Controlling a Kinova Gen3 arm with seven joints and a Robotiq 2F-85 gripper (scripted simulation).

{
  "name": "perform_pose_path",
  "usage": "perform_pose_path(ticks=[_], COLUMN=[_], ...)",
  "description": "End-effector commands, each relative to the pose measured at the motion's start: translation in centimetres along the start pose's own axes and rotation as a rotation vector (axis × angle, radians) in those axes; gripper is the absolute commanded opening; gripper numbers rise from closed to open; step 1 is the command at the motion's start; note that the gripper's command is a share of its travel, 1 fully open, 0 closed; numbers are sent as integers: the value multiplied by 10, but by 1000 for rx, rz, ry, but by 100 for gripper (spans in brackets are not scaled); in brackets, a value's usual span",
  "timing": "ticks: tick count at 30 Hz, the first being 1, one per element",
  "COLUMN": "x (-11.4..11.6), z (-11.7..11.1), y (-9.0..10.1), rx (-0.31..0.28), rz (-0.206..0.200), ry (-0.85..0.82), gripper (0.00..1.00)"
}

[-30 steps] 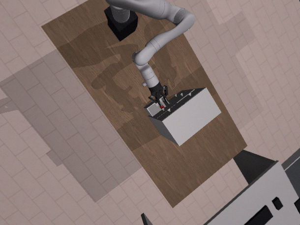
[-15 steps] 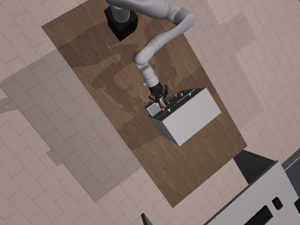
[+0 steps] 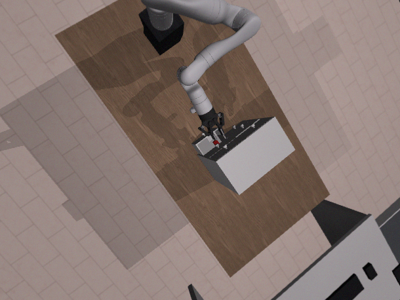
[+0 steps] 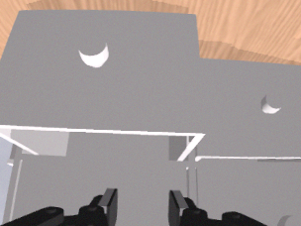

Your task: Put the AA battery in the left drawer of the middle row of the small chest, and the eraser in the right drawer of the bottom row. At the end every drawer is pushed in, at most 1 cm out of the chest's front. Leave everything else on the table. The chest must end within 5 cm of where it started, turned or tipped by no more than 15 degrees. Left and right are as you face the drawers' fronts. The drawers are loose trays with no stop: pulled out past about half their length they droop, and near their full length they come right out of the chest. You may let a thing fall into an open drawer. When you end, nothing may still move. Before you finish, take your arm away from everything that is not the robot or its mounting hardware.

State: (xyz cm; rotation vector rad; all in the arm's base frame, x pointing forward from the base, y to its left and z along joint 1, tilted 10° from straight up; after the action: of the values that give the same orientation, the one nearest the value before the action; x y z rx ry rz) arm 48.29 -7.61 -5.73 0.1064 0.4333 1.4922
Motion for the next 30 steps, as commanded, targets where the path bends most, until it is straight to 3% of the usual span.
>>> perform_pose_path(ticks=[1, 30], x=[4, 32], z=[2, -2], y=[1, 18], rx=[-3, -3], rz=[4, 4], ry=[0, 0], gripper=[38, 38])
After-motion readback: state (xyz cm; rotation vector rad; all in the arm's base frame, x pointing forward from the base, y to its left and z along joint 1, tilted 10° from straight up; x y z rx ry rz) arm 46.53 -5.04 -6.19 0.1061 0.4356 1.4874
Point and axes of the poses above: the point where the finger pads meet when closed, its own y axis back along the fingers, its own x axis across the jaws, z = x × y, the point moved 5 cm from there along y, back along the fingers, and after that the axes turned 2 degrees about y, right-handed, at the moved point
